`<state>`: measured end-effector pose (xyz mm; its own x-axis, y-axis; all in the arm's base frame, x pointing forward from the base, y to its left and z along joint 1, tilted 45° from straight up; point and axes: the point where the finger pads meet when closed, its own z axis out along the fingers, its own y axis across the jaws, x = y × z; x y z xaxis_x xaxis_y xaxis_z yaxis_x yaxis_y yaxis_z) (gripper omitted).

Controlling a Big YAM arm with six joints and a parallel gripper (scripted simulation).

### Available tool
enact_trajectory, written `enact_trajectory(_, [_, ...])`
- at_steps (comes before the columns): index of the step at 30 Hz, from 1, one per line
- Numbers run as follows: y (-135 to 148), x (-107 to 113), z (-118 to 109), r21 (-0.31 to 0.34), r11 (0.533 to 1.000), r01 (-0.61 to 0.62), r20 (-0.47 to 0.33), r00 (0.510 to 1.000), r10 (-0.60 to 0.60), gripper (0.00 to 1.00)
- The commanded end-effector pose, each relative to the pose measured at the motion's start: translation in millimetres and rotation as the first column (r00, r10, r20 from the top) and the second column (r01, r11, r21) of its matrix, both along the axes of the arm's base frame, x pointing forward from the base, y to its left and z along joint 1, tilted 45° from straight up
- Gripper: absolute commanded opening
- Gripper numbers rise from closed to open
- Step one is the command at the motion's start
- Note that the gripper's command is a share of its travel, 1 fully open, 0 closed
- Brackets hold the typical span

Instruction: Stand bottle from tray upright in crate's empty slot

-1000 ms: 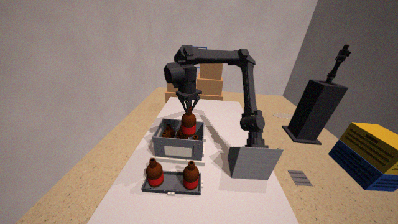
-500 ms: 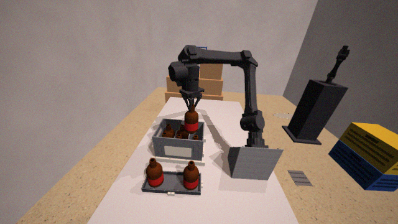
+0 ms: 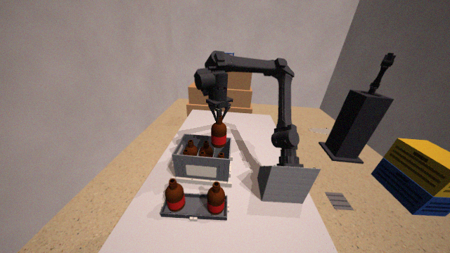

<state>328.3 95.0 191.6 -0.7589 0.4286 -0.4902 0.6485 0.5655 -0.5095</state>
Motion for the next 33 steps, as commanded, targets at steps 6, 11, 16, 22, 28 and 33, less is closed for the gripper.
enact_trajectory(6, [-10, 0, 15, 0.014, 1.000, -0.006, 0.008, 1.000, 0.006, 0.00])
enact_trajectory(11, [-14, 3, 28, 0.021, 1.000, -0.003, 0.023, 1.000, 0.003, 0.00])
enact_trajectory(16, [-22, -1, 29, 0.016, 1.000, -0.002, 0.017, 1.000, 0.002, 0.00])
enact_trajectory(22, [-27, -3, 31, 0.017, 1.000, -0.003, 0.016, 1.000, 0.003, 0.00])
enact_trajectory(28, [-31, -6, 32, 0.014, 1.000, -0.006, 0.012, 1.000, 0.005, 0.00])
enact_trajectory(33, [-33, -6, 36, 0.018, 1.000, -0.008, 0.018, 1.000, 0.007, 0.00])
